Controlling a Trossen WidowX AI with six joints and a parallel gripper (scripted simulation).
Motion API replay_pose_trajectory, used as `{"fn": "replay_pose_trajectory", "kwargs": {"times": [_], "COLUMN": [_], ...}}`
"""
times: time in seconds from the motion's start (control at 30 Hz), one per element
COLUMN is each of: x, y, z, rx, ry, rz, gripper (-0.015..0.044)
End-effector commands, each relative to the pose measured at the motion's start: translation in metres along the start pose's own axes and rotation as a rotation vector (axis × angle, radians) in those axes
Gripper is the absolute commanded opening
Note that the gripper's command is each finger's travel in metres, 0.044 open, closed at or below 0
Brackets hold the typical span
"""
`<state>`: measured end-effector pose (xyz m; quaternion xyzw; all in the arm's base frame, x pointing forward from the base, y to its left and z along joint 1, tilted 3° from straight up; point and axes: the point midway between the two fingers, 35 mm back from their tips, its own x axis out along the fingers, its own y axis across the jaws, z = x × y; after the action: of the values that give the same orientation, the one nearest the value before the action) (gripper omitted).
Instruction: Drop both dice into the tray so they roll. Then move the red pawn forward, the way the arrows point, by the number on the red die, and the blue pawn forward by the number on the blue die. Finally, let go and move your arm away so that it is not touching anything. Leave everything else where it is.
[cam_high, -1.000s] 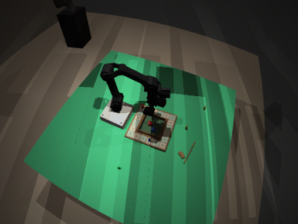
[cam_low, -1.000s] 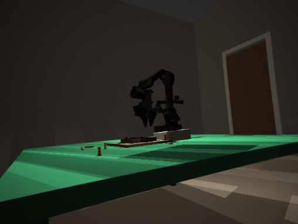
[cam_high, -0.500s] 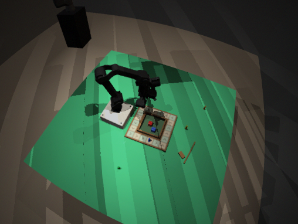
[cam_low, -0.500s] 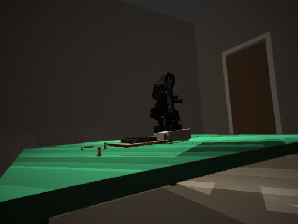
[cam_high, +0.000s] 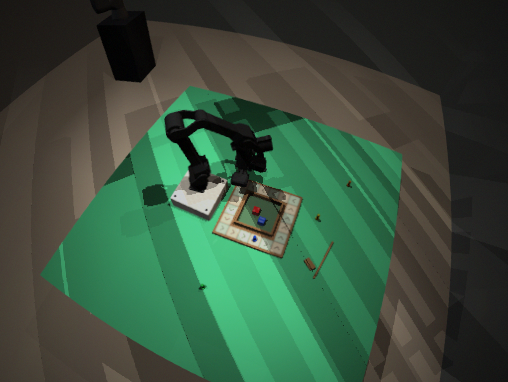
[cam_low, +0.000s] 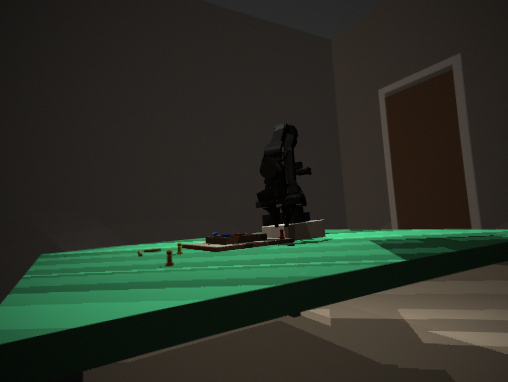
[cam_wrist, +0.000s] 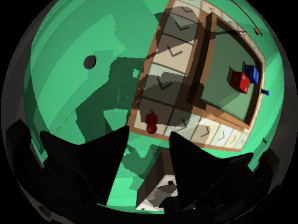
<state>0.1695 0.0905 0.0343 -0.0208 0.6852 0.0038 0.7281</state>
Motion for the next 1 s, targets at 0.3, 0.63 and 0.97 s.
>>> {"fn": "replay_pose_trajectory", "kwargs": {"times": [0.3, 0.63, 0.97], "x": [0.023, 0.031, 0.031], "y": [-0.002, -0.002, -0.002], "z": [-0.001, -0.001, -0.001], "rx": [0.001, 0.001, 0.001], "ry": [0.002, 0.003, 0.003], "rz": [-0.007, -0.008, -0.008], "gripper": [0.0200, 0.0121, 0.0000]}}
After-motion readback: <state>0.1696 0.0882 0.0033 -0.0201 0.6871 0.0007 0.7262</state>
